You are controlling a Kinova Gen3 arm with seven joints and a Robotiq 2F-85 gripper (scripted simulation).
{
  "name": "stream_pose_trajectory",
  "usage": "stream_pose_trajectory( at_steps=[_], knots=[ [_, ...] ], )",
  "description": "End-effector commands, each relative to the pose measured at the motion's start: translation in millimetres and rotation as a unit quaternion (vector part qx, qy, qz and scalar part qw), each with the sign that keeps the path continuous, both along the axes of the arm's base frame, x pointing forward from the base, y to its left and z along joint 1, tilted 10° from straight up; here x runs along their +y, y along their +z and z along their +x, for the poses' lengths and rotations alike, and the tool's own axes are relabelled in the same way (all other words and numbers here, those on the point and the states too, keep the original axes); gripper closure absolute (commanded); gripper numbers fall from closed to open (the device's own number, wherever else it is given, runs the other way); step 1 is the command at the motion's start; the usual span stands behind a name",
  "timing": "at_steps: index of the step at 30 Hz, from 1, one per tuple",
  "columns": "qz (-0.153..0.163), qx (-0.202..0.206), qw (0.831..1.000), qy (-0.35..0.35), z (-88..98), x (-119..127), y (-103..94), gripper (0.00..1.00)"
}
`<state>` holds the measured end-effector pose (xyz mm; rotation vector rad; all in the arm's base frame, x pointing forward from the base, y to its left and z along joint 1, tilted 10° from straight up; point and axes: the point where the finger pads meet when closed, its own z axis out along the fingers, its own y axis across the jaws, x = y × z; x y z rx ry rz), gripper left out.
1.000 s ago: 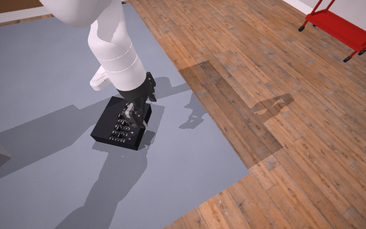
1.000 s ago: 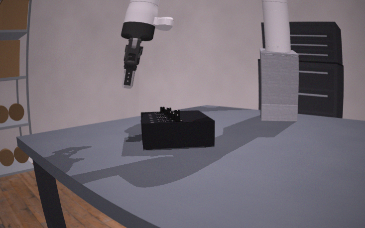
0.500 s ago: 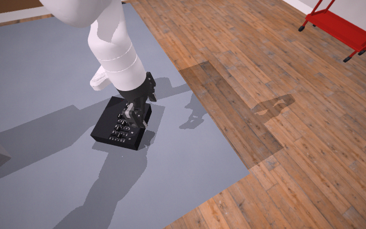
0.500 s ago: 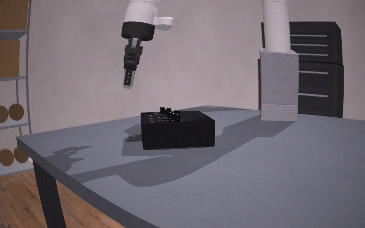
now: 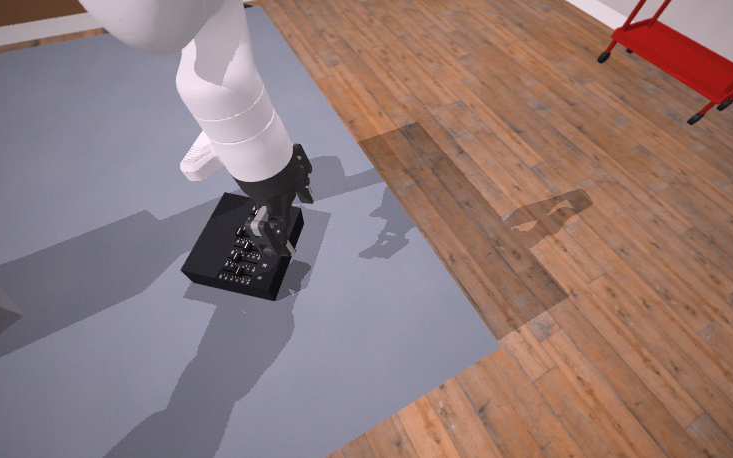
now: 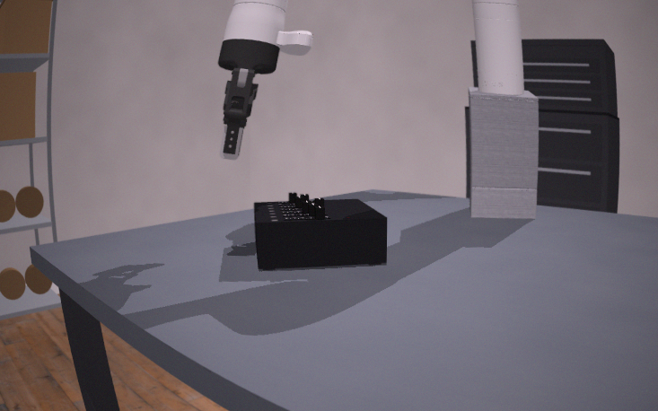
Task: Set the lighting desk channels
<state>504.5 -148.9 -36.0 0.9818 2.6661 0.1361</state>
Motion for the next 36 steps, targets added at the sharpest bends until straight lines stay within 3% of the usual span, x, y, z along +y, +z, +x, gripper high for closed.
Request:
stream_pose_trajectory(
  at_steps=[1, 28, 36],
  knots=[
    [0.000, -0.003, 1.000, -0.009, 2.8, -2.1, 0.5, 0.00],
    [-0.001, -0.003, 1.000, -0.007, 2.6, -1.9, 0.5, 0.00],
    [-0.003, 0.002, 1.000, 0.022, -1.5, 2.9, 0.0, 0.00]
  ],
)
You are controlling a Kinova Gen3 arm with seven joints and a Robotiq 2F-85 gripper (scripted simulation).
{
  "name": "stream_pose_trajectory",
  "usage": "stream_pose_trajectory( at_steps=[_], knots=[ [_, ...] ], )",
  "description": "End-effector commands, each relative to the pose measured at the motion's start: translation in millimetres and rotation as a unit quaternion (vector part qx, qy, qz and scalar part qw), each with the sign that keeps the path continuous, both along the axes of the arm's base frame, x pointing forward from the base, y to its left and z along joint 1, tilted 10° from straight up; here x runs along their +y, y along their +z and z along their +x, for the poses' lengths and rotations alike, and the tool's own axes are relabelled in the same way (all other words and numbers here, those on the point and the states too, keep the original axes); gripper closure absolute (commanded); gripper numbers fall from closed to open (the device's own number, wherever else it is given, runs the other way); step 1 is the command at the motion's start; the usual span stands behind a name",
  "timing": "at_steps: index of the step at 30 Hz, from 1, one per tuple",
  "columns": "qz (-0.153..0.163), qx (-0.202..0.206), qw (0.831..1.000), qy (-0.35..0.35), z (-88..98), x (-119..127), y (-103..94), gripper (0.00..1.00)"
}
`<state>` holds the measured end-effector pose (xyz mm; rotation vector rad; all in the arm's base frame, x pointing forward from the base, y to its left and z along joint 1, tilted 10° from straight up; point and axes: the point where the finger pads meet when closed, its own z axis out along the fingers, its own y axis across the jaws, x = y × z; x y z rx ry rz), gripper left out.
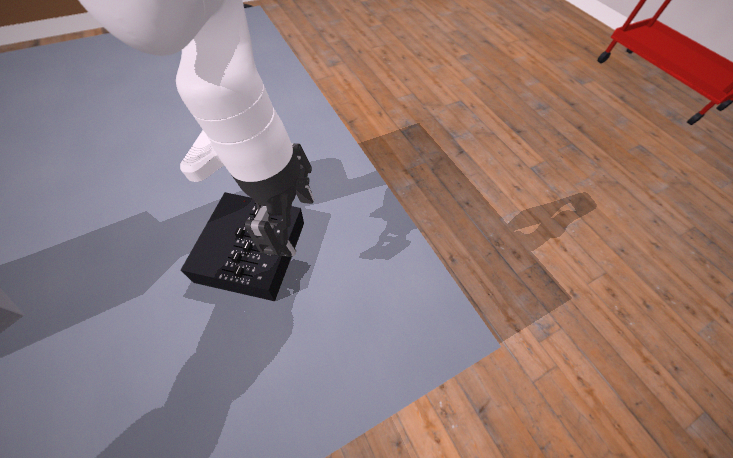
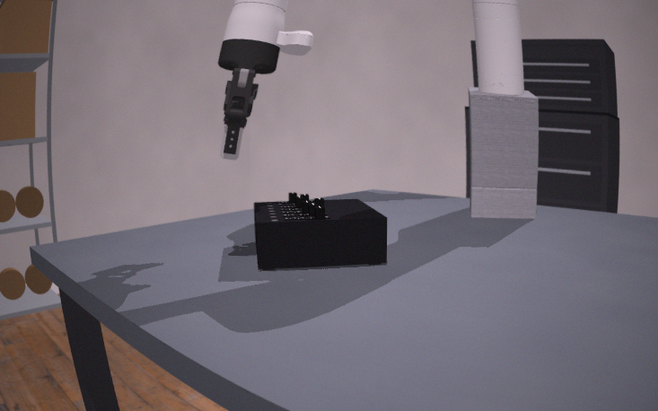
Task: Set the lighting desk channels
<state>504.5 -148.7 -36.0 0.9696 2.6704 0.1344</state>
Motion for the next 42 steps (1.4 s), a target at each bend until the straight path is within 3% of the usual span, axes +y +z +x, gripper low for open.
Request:
stream_pose_trajectory(
  at_steps=[1, 5, 12, 19, 22, 29, 36, 38, 42],
  knots=[
    [-0.003, 0.004, 1.000, 0.025, -2.5, 4, -0.1, 0.00],
    [-0.004, 0.007, 0.999, 0.043, -5.0, 7, -0.3, 0.00],
    [-0.013, 0.020, 0.990, 0.137, -17.9, 21, -0.1, 0.00],
    [-0.028, 0.031, 0.960, 0.277, -35.9, 39, 2.7, 0.00],
    [-0.031, 0.032, 0.953, 0.299, -38.6, 41, 3.5, 0.00],
    [-0.055, 0.033, 0.883, 0.465, -58.1, 56, 11.0, 0.00],
    [-0.088, 0.024, 0.779, 0.620, -74.4, 65, 21.8, 0.00],
    [-0.088, 0.024, 0.779, 0.620, -74.4, 65, 21.8, 0.00],
    [-0.109, 0.018, 0.710, 0.695, -81.3, 67, 28.6, 0.00]
  ],
)
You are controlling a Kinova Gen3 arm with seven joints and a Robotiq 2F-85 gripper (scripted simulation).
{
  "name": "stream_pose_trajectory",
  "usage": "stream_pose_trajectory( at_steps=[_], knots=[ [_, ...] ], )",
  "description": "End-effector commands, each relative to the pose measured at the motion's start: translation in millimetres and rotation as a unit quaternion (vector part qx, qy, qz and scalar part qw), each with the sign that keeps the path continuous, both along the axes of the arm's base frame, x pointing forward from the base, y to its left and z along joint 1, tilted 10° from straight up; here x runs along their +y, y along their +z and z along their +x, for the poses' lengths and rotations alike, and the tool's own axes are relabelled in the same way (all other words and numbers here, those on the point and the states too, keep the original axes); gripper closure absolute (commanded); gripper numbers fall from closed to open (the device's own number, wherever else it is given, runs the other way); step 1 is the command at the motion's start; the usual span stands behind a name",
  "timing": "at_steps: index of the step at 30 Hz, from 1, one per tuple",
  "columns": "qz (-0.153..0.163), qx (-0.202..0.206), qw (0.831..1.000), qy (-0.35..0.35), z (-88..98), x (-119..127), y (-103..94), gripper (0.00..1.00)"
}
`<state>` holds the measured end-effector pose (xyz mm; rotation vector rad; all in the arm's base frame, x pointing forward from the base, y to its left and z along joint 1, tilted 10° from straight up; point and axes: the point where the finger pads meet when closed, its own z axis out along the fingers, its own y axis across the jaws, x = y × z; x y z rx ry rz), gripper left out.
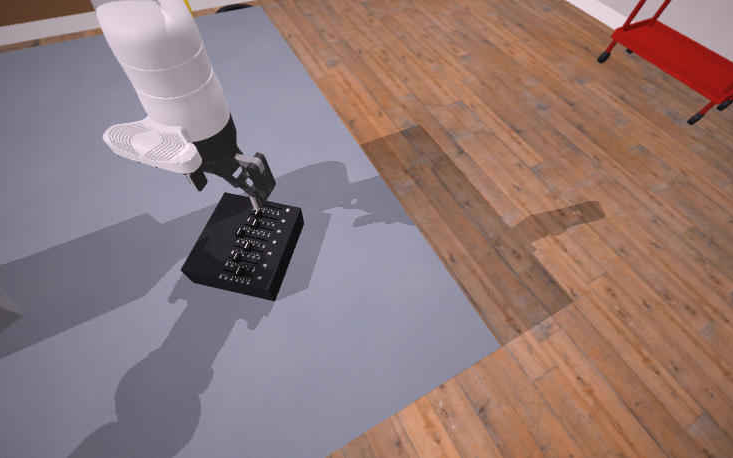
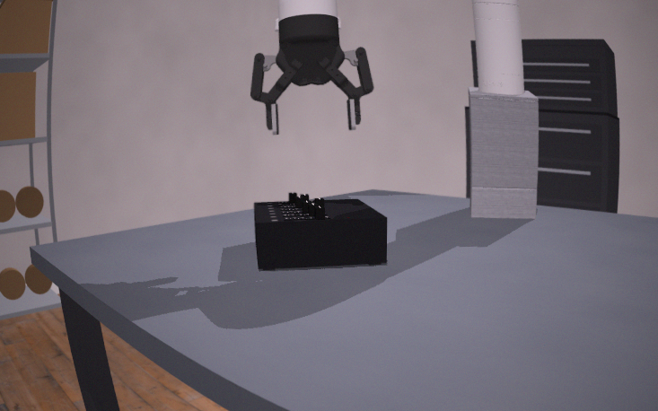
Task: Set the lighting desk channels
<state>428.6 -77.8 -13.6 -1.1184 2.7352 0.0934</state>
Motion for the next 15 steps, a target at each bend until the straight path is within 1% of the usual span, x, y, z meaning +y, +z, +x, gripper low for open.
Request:
stream_pose_trajectory(
  at_steps=[1, 5, 10, 11, 13, 15],
  knots=[
    [-0.010, -0.007, 0.997, 0.073, -6.8, -4, 8.0, 0.00],
    [-0.027, -0.017, 0.986, 0.162, -11.3, -4, 14.6, 0.00],
    [-0.047, -0.029, 0.966, 0.253, -14.6, -6, 22.1, 0.00],
    [-0.051, -0.031, 0.962, 0.268, -15.0, -7, 23.4, 0.00],
    [-0.051, -0.031, 0.962, 0.268, -15.0, -7, 23.4, 0.00],
    [-0.058, -0.035, 0.953, 0.295, -15.6, -8, 25.8, 0.00]
  ],
)
